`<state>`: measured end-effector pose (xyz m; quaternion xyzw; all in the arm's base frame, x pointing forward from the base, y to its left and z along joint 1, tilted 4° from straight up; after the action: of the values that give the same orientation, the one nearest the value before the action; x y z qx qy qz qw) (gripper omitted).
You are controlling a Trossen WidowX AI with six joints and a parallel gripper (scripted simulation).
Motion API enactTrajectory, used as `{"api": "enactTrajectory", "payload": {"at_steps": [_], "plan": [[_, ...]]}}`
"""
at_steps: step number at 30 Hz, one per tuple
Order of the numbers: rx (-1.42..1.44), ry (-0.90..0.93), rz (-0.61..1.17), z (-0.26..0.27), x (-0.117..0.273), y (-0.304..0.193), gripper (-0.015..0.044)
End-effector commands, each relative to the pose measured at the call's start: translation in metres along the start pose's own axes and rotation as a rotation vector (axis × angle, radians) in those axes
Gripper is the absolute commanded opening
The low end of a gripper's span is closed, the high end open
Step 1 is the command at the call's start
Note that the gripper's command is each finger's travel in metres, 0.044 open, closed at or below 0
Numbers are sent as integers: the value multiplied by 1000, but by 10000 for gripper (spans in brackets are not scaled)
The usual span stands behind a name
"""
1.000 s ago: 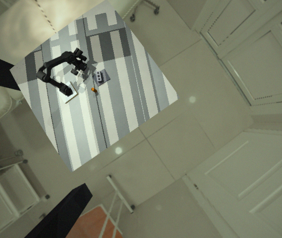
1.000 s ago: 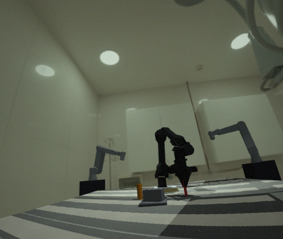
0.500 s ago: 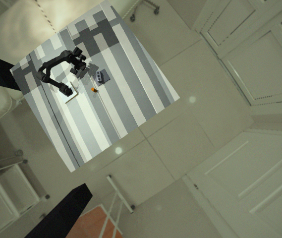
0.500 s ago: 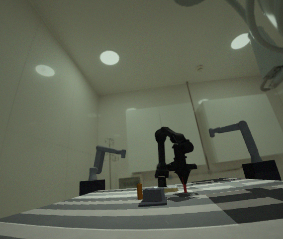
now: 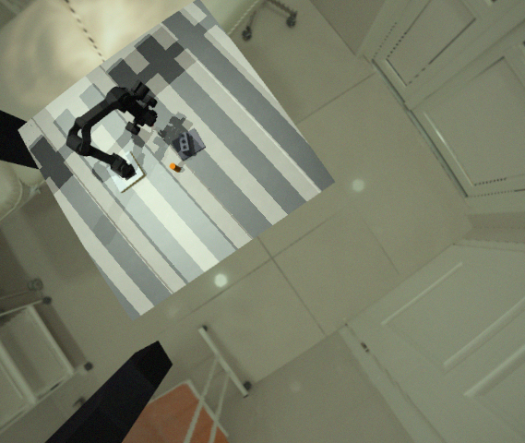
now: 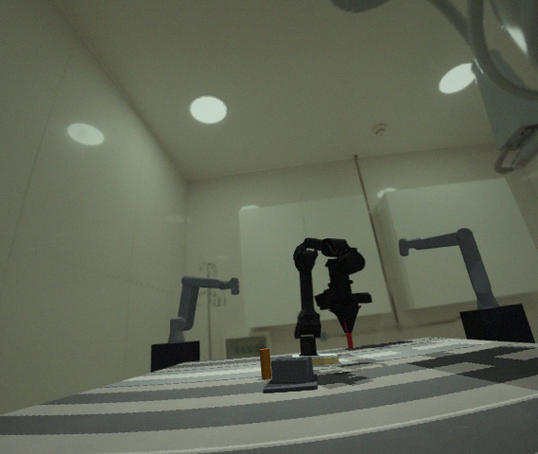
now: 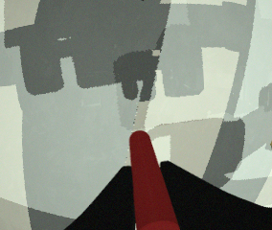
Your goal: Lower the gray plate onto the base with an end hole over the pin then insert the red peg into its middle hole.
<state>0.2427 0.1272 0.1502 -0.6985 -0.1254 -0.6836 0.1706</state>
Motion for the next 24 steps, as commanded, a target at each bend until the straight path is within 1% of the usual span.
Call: {"api": "enactTrajectory", "payload": {"at_steps": [1,3,4,13,24], "plan": [[3,10,4,1,15,0,0],[3,10,4,1,22,0,0],[-1,0,0,0,10,0,0],[-64,5,2,6,10,17,0],[-73,10,0,15,12,45,0]]}}
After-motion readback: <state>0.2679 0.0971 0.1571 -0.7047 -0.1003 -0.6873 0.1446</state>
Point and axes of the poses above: the point midway between the two fingers, 35 mm back from their tips, its own x axis back along the fingers, its own z axis across the jaws, y = z × x, the point moved 4 cm from there along x, back along the fingers, and after that the axes turned 6 degrees about -x, right-handed, at the moved point
